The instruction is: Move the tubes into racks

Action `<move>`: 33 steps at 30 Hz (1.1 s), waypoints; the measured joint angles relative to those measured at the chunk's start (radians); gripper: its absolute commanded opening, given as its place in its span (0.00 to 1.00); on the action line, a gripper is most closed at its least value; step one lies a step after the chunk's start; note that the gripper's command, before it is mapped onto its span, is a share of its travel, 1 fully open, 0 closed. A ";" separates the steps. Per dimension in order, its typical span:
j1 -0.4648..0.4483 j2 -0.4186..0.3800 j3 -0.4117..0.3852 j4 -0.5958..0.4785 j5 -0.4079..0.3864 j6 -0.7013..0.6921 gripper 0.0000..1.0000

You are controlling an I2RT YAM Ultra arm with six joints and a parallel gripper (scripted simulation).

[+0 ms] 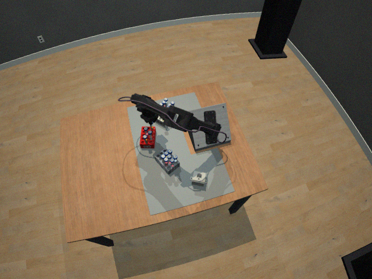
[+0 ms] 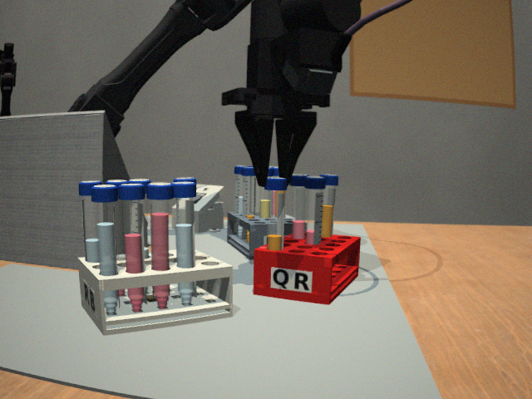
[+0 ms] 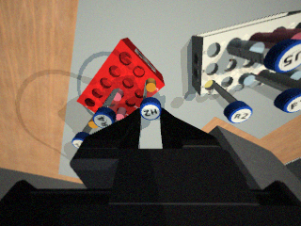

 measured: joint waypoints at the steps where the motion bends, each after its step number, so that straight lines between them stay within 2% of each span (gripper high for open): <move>1: 0.000 0.000 0.000 0.000 0.000 0.000 0.24; 2: 0.000 0.000 0.000 0.000 0.000 0.000 0.30; 22: 0.000 0.001 0.002 -0.005 0.001 -0.002 0.30; 33: -0.039 -0.010 0.063 -0.079 0.015 -0.037 0.30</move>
